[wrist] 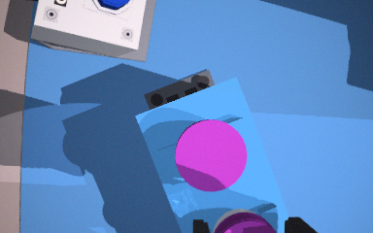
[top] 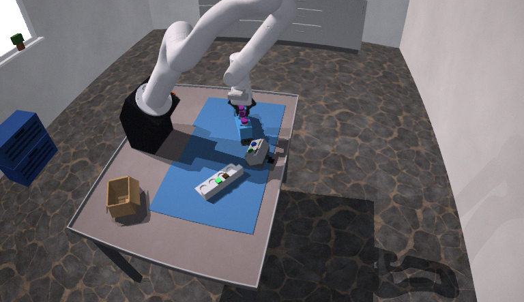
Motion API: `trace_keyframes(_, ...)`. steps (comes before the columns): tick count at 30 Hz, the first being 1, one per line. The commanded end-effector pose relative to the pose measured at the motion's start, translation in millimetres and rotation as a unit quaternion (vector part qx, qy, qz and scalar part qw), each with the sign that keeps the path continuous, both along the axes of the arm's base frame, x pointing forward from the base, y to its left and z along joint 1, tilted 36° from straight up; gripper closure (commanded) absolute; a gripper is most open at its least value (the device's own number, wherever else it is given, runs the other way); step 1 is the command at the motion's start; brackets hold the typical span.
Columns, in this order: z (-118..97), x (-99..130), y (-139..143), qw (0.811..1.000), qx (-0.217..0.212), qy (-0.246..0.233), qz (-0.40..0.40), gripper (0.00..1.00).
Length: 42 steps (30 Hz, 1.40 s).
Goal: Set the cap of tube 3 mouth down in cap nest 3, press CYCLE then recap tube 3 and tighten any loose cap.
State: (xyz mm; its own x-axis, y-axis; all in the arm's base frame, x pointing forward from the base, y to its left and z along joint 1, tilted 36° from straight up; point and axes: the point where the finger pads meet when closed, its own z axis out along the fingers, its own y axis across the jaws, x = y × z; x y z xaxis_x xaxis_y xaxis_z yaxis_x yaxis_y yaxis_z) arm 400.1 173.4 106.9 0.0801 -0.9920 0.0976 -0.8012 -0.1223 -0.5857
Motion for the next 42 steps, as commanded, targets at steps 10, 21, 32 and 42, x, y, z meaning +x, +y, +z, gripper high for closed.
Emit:
trace_keyframes(10, 31, -23, 1, 1.000, 0.000, 0.000, 0.000, 0.54)
trace_keyframes(21, 25, -37, 31, 0.987, -0.097, 0.005, 0.132, 0.54)
trace_keyframes(32, 12, -52, 68, 0.954, -0.178, 0.009, 0.242, 0.54)
trace_keyframes(42, 3, -63, 93, 0.954, -0.178, 0.009, 0.242, 0.54)
